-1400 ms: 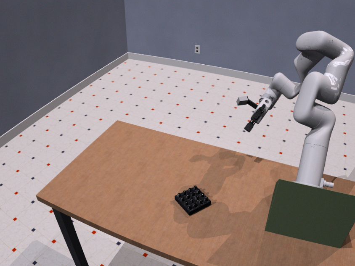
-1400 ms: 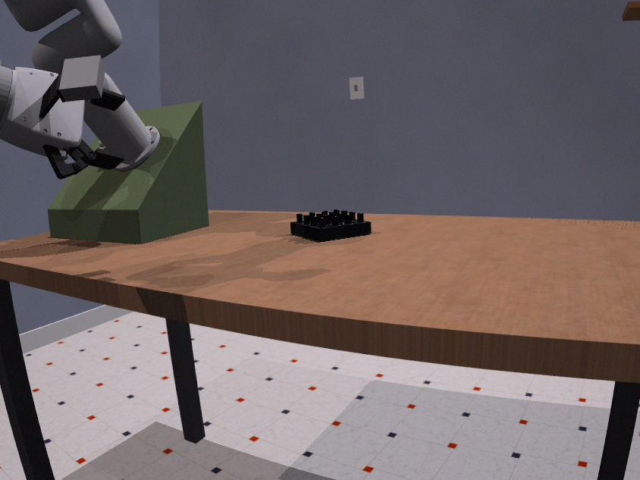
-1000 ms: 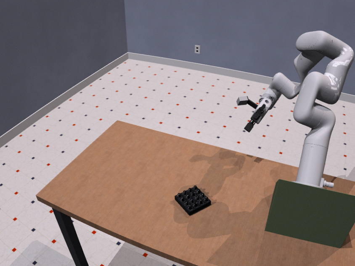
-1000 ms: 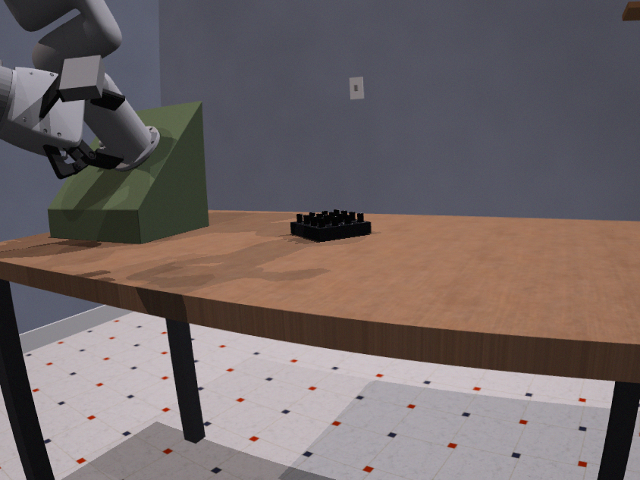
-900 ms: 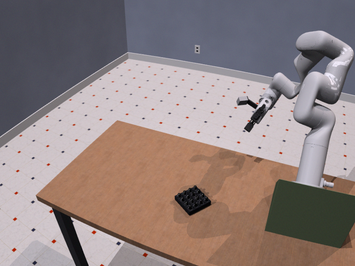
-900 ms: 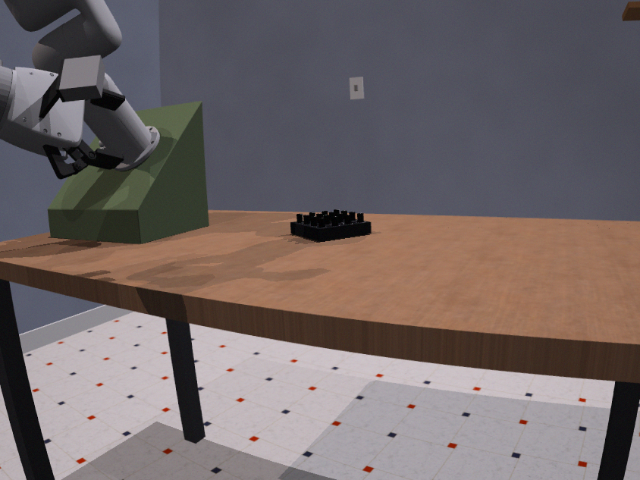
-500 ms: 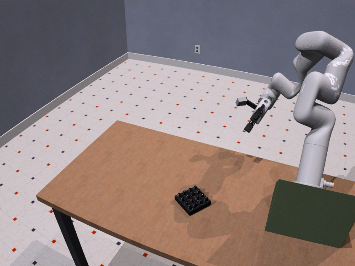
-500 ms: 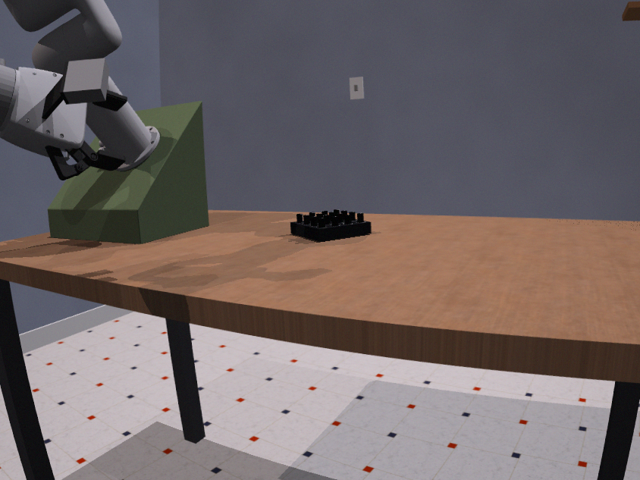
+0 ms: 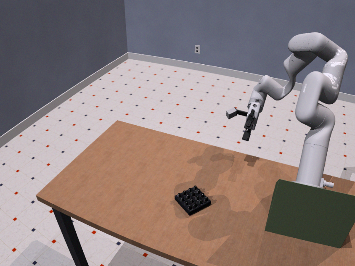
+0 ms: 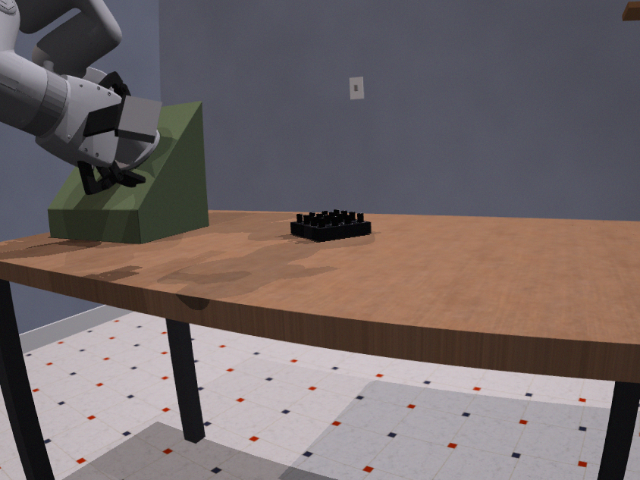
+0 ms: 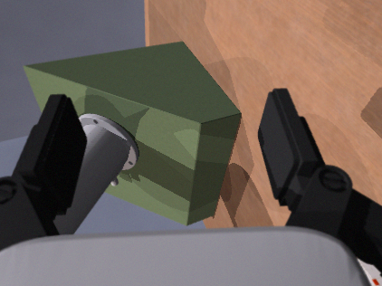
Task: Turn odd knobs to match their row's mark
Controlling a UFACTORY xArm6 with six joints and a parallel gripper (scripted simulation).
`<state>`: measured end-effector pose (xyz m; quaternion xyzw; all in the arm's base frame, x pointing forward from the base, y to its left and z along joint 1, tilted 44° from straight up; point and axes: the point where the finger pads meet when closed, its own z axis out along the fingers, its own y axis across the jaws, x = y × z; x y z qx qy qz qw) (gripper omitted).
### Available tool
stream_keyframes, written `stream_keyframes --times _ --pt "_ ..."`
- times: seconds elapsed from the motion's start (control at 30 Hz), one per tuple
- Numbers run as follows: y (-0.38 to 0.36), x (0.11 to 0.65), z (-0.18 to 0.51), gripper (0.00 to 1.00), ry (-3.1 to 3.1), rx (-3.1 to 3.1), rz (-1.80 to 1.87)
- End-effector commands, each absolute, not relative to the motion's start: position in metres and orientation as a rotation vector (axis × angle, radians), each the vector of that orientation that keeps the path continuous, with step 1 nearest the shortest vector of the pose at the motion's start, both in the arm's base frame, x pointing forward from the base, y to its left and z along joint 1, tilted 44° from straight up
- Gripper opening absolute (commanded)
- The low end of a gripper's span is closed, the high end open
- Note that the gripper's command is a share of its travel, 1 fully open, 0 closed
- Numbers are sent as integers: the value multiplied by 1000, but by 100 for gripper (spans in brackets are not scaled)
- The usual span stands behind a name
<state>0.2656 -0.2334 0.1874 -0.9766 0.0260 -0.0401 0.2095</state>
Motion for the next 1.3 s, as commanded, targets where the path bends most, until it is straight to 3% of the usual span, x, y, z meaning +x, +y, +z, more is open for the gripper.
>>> stream_keyframes --times 0.0,0.7,1.27 --pt "-232 271 173 100 166 -2741 47" --pt "-223 305 108 100 548 -2955 567" --pt "-206 347 63 100 828 -3205 712"
